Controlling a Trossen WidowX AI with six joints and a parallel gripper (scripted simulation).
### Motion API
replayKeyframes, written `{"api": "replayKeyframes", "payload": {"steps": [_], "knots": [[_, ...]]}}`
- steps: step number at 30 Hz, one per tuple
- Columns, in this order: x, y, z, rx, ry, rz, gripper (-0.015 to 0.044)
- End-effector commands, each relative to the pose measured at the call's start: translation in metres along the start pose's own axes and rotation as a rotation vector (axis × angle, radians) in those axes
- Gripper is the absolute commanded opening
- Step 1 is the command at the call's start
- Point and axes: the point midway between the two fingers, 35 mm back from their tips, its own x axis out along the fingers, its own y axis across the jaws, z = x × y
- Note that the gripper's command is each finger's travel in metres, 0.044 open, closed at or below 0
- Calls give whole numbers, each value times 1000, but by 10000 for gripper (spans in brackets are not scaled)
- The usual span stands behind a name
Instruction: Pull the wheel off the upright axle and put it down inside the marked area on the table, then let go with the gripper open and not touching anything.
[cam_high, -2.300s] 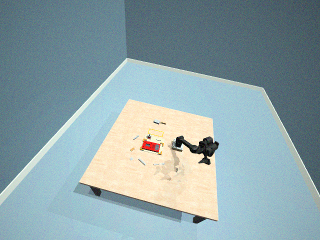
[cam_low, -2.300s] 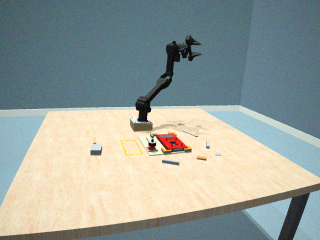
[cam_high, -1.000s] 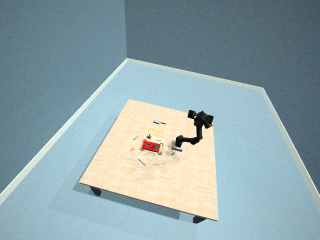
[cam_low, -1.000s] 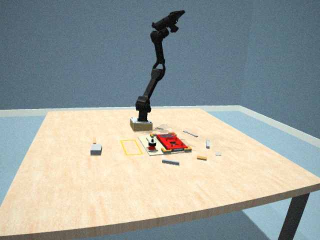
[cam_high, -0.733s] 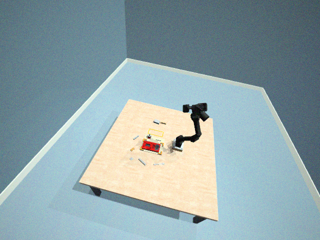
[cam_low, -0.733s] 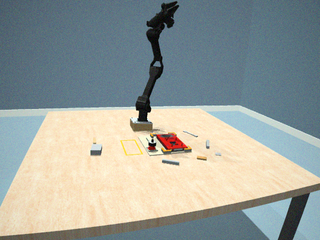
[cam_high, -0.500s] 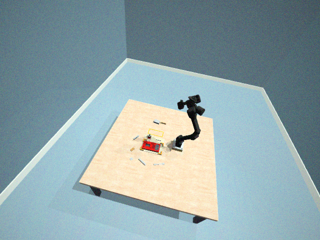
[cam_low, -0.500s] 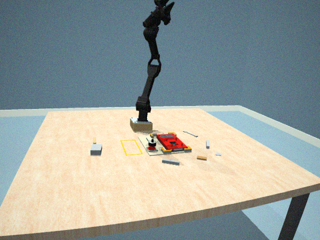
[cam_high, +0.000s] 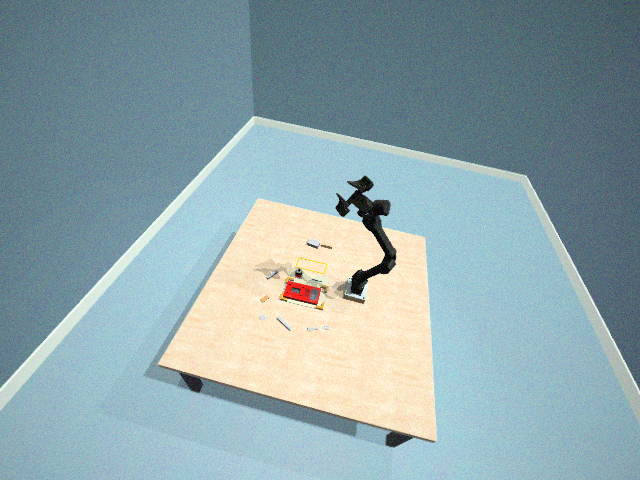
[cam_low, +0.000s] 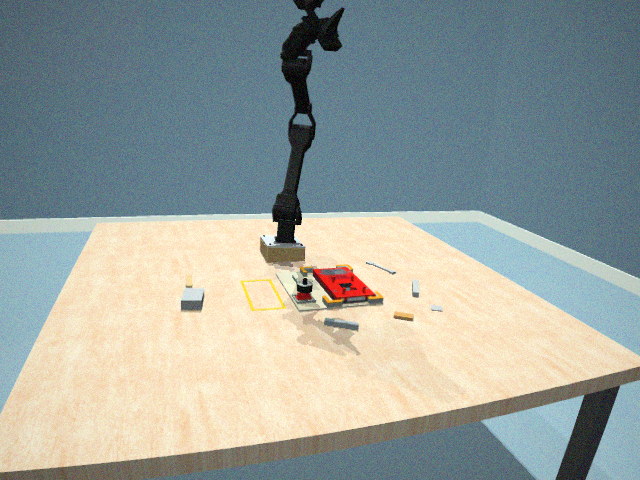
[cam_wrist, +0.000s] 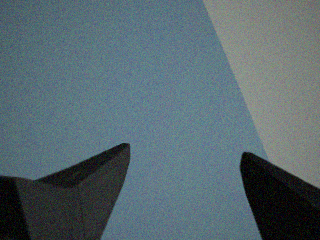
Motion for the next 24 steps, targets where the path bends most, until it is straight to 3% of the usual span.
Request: {"api": "replayKeyframes", "payload": {"steps": [1, 8, 24], "knots": [[7, 21, -33, 112, 63, 34, 300], [13, 40, -71, 139, 167, 35, 300], [-1, 180, -192, 617, 594, 253, 300]]}}
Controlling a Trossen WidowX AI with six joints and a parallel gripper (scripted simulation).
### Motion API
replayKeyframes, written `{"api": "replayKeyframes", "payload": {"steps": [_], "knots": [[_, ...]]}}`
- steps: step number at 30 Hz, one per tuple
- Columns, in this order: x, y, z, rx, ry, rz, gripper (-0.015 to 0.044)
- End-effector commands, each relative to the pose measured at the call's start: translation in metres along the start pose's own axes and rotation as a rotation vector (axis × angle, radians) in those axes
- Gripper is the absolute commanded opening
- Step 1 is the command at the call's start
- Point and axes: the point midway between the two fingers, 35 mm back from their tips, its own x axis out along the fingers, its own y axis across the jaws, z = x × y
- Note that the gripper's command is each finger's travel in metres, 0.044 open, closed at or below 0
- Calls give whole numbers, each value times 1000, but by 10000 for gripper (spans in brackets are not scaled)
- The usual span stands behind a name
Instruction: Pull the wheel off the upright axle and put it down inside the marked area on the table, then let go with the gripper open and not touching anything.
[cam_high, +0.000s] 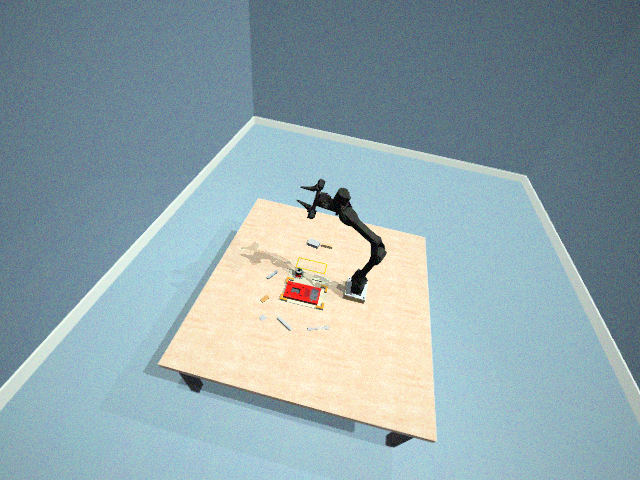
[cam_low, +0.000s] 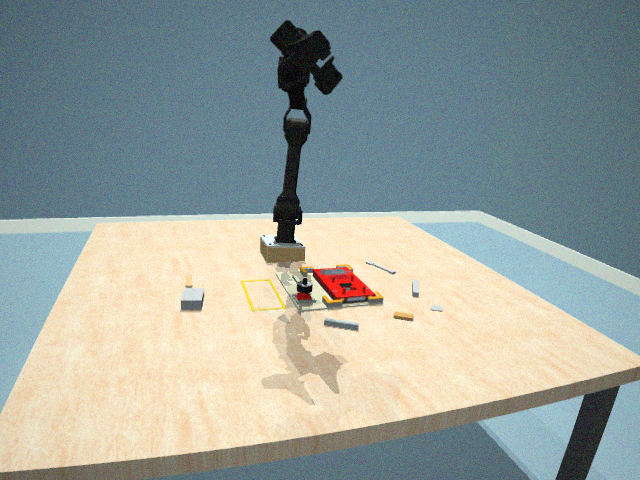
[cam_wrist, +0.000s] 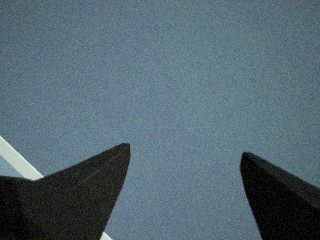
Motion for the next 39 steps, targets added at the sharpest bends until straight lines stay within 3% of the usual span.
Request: {"api": "replayKeyframes", "payload": {"steps": [1, 11, 20, 28, 39], "knots": [[14, 18, -36, 96, 105, 45, 300], [32, 82, -131, 331, 429, 176, 300], [20, 152, -207, 498, 759, 290, 300], [-12, 217, -263, 600, 1089, 385, 300], [-87, 293, -312, 637, 1597, 504, 300]]}}
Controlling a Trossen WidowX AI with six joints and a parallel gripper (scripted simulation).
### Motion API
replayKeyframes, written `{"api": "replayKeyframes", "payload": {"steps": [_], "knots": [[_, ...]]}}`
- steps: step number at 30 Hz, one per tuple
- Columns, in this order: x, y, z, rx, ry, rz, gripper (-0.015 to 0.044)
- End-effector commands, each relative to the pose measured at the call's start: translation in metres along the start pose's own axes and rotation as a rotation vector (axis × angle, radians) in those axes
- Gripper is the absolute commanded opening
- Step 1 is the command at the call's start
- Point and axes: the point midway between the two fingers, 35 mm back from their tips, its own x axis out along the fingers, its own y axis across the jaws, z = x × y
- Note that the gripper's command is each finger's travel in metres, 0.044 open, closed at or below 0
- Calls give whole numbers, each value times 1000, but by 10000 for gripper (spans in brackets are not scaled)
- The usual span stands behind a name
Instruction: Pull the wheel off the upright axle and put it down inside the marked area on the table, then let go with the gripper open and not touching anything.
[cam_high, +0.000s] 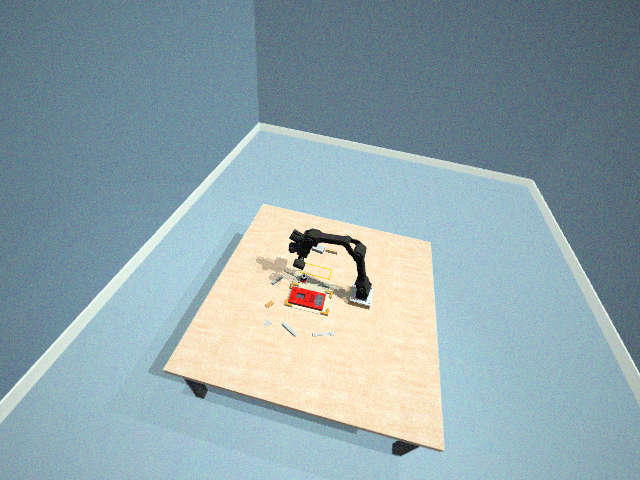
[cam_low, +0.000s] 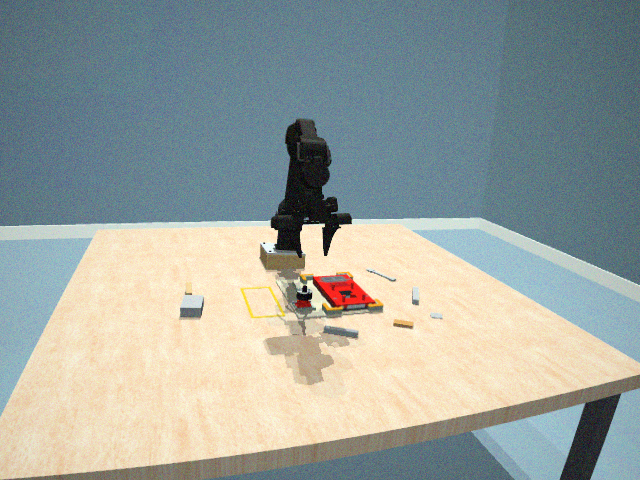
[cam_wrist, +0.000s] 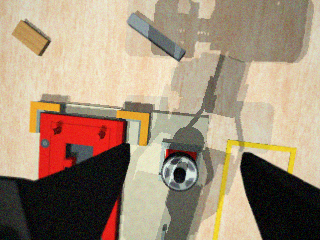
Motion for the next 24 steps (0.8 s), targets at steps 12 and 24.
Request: {"api": "replayKeyframes", "payload": {"steps": [12, 24], "knots": [[32, -2, -47, 52, 274, -20, 300], [68, -2, -55, 52, 273, -20, 300]]}}
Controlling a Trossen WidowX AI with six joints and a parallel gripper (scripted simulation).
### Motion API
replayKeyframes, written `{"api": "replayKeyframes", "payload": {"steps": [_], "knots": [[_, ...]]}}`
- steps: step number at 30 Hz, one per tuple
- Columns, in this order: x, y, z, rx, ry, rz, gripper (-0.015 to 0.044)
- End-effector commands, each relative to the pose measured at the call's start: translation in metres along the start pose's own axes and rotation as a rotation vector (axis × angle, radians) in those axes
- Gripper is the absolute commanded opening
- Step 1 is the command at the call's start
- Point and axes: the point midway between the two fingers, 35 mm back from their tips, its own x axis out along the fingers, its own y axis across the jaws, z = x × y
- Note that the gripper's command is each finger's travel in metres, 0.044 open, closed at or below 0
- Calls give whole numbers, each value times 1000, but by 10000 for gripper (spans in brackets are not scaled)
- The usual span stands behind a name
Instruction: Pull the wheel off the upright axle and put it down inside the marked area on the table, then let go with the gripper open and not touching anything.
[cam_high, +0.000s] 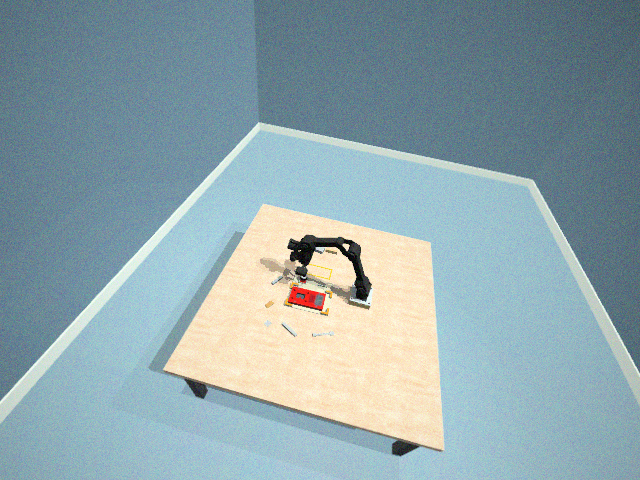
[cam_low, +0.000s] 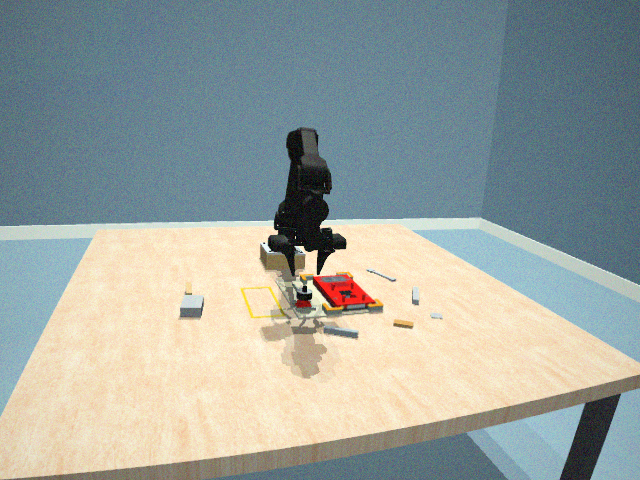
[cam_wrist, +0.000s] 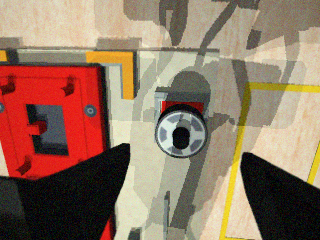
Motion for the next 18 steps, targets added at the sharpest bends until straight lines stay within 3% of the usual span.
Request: {"api": "replayKeyframes", "payload": {"steps": [1, 10, 13, 18], "knots": [[25, 0, -3, -2, 23, -1, 300], [56, 2, -8, -2, 23, -1, 300], [52, 2, -8, -7, 26, 3, 221], [52, 2, -8, -7, 26, 3, 188]]}}
